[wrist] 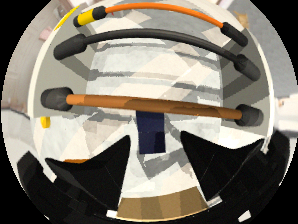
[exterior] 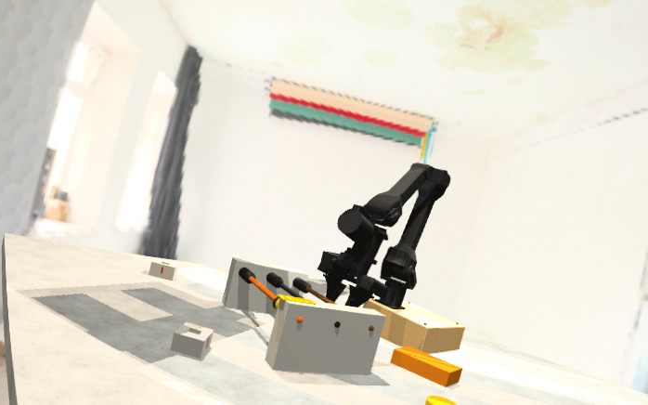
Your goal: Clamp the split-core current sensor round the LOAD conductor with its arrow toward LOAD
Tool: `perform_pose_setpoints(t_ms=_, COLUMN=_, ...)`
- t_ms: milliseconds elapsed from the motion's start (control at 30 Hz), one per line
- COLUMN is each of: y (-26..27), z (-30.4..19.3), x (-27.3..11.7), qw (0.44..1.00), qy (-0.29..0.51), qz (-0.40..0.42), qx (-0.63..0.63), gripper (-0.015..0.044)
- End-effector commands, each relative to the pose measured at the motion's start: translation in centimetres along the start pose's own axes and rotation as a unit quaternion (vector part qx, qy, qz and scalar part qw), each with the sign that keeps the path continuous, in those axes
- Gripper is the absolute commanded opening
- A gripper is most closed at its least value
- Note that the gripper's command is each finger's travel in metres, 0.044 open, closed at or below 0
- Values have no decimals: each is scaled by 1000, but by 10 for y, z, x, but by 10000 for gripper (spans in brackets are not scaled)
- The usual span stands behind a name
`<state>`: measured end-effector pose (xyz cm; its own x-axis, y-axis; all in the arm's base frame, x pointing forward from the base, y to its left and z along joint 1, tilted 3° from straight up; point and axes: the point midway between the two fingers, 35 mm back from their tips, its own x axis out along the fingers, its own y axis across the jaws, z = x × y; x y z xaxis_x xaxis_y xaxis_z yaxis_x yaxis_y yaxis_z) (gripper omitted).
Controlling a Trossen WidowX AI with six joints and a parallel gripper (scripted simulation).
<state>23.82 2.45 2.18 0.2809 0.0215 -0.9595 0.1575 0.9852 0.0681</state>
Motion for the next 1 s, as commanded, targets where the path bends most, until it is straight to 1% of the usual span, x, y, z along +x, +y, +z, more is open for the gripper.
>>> perform_pose_setpoints(t_ms=0, y=-1, z=-3, x=5, qw=1000, qy=5, qz=-3, qx=0, gripper=282)
perform_pose_setpoints(t_ms=33, y=-1, z=-3, x=5, qw=1000, qy=5, qz=-3, qx=0, gripper=282)
perform_pose_setpoints(t_ms=167, y=0, z=0, x=1, qw=1000, qy=0, qz=0, qx=0, gripper=177)
perform_pose_setpoints(t_ms=633, y=0, z=0, x=1, qw=1000, qy=0, qz=0, qx=0, gripper=83)
perform_pose_setpoints(t_ms=733, y=-1, z=-1, x=-1, qw=1000, qy=5, qz=-3, qx=0, gripper=4)
perform_pose_setpoints(t_ms=967, y=0, z=-7, x=-3, qw=1000, qy=6, qz=-3, qx=0, gripper=0)
